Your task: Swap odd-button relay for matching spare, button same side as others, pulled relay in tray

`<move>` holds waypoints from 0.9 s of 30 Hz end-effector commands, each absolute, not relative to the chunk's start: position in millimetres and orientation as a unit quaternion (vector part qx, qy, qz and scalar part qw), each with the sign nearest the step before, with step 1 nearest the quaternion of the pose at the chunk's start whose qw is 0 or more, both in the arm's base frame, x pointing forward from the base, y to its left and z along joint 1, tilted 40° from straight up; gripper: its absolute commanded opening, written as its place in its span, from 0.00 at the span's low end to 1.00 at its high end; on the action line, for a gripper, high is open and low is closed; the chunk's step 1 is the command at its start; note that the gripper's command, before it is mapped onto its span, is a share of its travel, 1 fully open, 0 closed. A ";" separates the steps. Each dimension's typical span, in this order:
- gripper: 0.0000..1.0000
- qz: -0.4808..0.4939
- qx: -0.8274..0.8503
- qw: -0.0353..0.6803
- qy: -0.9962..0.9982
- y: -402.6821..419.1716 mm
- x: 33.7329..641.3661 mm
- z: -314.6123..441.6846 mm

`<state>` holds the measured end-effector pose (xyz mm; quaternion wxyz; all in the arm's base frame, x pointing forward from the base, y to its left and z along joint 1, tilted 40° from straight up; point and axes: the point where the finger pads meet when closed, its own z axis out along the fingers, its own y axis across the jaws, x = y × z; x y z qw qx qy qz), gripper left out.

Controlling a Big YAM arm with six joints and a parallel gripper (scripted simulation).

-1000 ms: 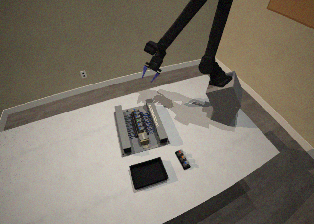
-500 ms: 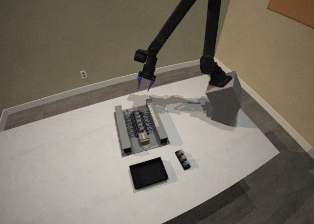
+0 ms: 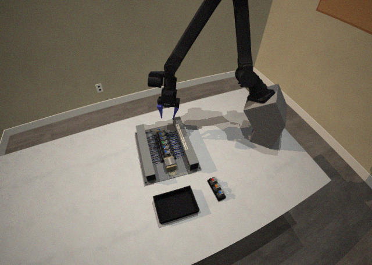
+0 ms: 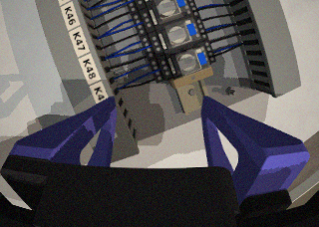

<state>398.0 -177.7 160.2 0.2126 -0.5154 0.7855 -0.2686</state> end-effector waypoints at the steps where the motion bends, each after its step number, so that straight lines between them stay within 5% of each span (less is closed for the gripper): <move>1: 0.59 -0.264 -0.521 0.206 0.785 -163.7 421.1 170.4; 27: 0.59 -0.302 -0.574 0.045 0.760 -83.7 472.4 142.4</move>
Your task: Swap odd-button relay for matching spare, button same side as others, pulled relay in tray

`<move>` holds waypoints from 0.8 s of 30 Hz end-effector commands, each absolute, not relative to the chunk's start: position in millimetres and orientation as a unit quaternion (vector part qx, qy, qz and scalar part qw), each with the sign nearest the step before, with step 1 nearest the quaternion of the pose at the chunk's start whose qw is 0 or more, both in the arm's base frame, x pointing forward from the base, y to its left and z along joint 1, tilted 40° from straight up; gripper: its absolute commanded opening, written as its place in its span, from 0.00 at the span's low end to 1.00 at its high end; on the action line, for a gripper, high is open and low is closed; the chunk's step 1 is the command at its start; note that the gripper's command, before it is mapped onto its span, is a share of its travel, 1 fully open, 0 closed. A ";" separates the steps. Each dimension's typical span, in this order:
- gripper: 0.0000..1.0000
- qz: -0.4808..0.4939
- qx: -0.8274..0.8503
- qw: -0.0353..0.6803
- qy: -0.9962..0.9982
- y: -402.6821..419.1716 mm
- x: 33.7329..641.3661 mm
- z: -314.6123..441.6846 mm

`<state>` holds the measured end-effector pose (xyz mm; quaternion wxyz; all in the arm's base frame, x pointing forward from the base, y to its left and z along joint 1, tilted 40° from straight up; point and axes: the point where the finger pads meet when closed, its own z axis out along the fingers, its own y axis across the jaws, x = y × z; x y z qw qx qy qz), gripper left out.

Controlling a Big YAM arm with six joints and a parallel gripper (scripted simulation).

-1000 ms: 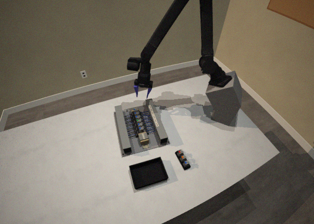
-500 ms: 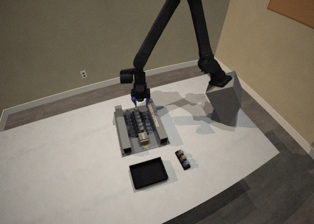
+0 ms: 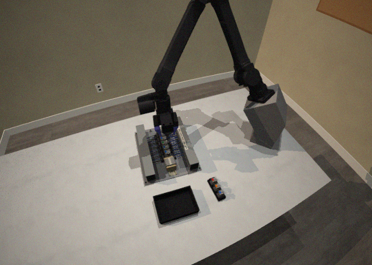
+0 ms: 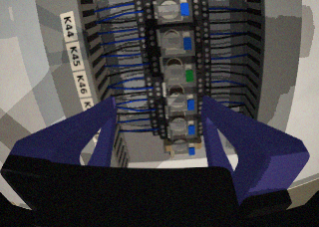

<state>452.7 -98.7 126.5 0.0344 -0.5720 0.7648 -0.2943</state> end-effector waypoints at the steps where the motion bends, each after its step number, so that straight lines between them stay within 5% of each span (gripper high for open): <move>1: 0.59 -0.305 -0.575 0.040 0.758 -80.6 473.8 141.9; 24: 0.59 -0.341 -0.593 -0.011 0.730 -42.9 488.3 138.7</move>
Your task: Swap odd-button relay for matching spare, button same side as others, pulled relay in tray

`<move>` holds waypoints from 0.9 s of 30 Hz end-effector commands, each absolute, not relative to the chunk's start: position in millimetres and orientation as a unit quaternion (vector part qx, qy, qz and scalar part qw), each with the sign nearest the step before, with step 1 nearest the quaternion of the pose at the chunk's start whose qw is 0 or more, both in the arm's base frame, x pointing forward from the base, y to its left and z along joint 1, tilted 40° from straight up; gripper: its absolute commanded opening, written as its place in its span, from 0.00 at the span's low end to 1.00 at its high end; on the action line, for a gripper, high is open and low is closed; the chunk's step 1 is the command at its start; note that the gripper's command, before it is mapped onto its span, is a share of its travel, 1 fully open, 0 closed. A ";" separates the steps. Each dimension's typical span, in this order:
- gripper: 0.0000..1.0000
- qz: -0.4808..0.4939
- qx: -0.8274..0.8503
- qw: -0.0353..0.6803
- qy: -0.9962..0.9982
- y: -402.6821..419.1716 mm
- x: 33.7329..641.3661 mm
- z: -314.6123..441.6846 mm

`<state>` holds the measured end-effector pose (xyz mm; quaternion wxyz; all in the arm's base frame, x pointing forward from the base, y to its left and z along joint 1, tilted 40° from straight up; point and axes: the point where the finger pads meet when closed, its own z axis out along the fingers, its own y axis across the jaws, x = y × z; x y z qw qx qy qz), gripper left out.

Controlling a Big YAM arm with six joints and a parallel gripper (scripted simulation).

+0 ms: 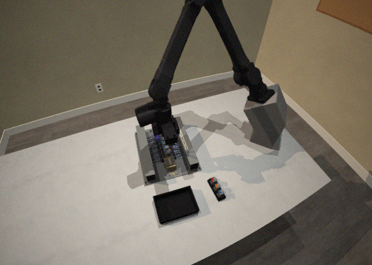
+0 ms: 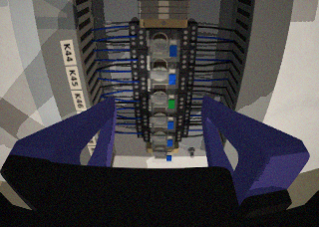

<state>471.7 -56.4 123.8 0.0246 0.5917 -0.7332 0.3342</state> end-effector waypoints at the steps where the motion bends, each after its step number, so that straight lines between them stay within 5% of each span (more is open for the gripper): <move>1: 0.59 0.341 0.593 0.012 -0.729 -42.4 488.5 138.6; 27: 0.59 0.345 0.588 0.012 -0.732 -49.3 488.1 144.3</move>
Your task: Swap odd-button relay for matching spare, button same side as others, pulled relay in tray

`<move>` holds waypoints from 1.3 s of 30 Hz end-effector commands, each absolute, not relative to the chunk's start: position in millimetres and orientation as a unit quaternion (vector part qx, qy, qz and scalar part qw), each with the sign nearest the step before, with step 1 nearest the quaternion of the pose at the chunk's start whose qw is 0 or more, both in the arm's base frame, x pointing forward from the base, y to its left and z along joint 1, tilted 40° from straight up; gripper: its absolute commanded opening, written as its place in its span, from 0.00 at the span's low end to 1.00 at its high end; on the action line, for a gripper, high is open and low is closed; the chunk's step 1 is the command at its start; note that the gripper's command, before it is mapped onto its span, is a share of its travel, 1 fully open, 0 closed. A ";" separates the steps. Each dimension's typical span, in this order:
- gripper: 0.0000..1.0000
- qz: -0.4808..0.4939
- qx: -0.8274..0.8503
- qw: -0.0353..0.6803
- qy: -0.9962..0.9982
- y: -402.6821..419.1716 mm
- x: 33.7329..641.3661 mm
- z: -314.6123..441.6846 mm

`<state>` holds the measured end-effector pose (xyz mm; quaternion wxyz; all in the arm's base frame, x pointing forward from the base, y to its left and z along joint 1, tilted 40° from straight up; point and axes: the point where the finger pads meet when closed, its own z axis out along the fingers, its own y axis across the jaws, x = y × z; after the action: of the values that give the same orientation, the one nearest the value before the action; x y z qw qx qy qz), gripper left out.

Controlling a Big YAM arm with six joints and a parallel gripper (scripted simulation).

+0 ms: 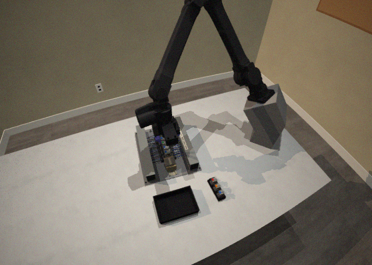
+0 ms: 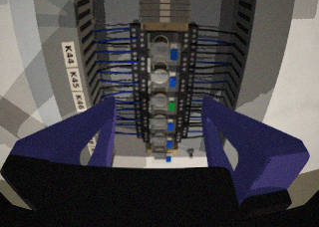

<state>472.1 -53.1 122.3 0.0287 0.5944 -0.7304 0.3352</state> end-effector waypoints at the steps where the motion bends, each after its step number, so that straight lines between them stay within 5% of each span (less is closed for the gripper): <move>1: 0.59 0.345 0.588 0.012 -0.732 -49.3 488.1 144.3; 39: 0.59 0.346 0.588 0.014 -0.731 -89.0 469.2 163.2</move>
<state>469.3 -75.1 127.6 0.0306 0.5912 -0.7354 0.3297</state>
